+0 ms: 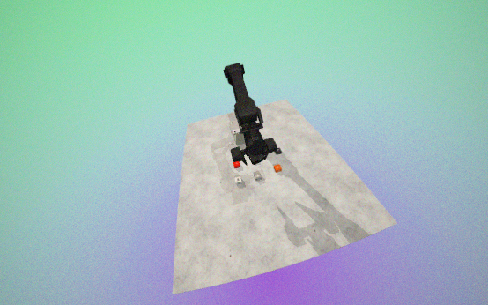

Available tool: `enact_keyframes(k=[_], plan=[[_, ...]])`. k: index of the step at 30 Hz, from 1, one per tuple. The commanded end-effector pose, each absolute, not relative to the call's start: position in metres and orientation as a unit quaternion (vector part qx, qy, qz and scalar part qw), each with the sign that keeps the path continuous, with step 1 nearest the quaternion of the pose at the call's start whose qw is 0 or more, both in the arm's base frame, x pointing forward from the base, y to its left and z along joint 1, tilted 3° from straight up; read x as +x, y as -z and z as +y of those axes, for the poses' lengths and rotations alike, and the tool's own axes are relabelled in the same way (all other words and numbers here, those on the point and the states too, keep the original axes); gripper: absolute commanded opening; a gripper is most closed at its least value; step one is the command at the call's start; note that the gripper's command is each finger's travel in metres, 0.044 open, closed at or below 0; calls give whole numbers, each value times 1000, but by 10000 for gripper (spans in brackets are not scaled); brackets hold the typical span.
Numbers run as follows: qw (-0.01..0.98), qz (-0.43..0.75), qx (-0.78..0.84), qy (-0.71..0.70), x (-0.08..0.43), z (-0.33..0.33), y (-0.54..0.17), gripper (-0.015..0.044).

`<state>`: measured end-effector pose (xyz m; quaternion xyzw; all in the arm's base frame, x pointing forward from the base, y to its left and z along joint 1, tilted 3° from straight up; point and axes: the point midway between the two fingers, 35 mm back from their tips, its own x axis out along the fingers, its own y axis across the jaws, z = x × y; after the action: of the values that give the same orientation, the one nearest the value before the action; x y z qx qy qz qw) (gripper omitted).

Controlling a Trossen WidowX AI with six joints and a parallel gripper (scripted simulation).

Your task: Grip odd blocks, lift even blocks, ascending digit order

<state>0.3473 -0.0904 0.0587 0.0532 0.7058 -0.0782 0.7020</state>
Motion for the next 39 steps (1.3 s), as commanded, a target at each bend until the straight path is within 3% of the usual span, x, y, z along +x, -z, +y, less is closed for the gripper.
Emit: enact_keyframes(k=[1,6,29,39], plan=[[702,705,57,85,339,-140,-62,400],[702,705,55,87,321,-195,-64,400],[702,705,55,87,319,-195,-64,400],[699,708,55,87,222,-170,-63,400]])
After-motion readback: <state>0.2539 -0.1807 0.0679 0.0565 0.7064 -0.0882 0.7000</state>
